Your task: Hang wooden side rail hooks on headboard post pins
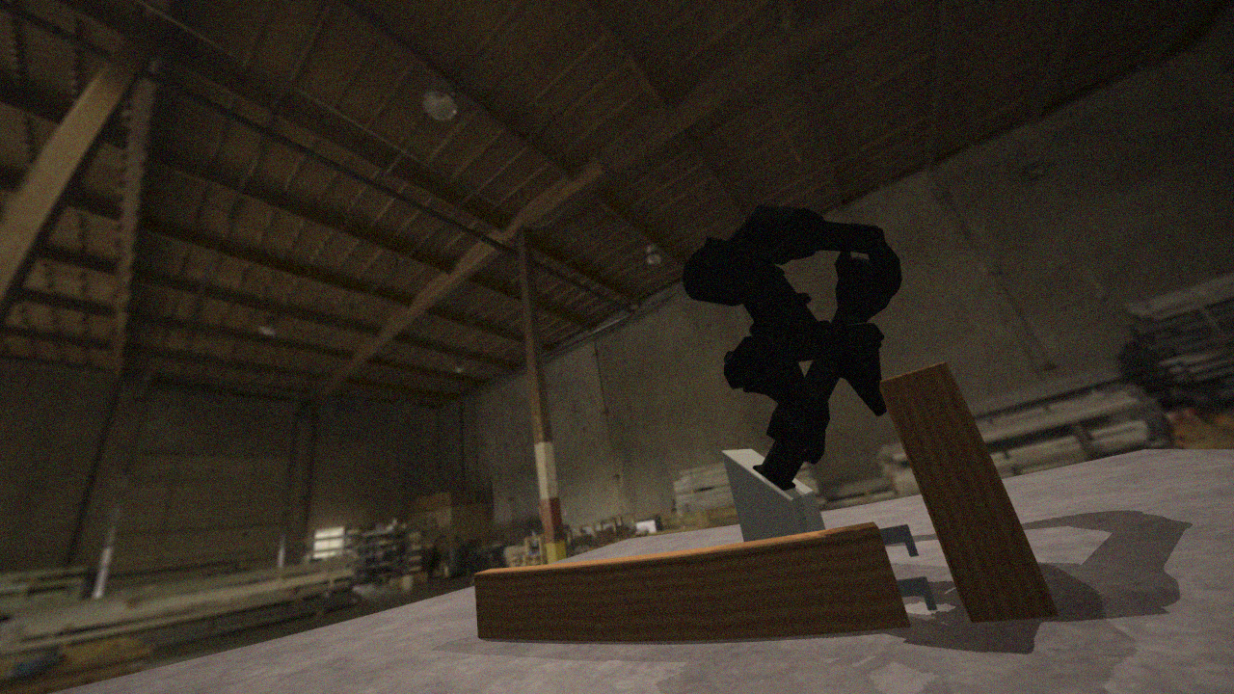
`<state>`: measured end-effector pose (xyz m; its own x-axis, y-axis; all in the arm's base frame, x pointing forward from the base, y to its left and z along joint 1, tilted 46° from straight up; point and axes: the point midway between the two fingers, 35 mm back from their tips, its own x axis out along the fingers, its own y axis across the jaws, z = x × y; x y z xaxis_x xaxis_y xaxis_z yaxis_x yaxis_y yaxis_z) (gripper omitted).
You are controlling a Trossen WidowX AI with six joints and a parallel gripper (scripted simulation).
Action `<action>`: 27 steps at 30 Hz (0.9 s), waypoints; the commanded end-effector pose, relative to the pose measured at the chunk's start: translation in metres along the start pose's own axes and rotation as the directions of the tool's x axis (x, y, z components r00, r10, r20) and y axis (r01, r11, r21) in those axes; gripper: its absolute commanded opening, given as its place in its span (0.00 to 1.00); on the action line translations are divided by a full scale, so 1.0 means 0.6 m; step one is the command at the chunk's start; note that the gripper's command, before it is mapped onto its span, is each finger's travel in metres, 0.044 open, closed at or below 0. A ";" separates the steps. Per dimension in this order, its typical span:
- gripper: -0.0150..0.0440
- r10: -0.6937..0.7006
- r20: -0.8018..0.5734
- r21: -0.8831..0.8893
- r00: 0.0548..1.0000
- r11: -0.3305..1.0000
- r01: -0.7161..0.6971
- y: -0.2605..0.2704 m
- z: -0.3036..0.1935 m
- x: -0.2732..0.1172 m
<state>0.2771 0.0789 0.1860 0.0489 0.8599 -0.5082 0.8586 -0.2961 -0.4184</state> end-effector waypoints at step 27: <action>1.00 0.076 0.220 -0.703 0.972 0.704 0.104 0.178 0.063 0.002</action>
<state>0.3426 0.0379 0.1237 0.0126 0.7404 -0.6720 0.9852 0.1056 0.1349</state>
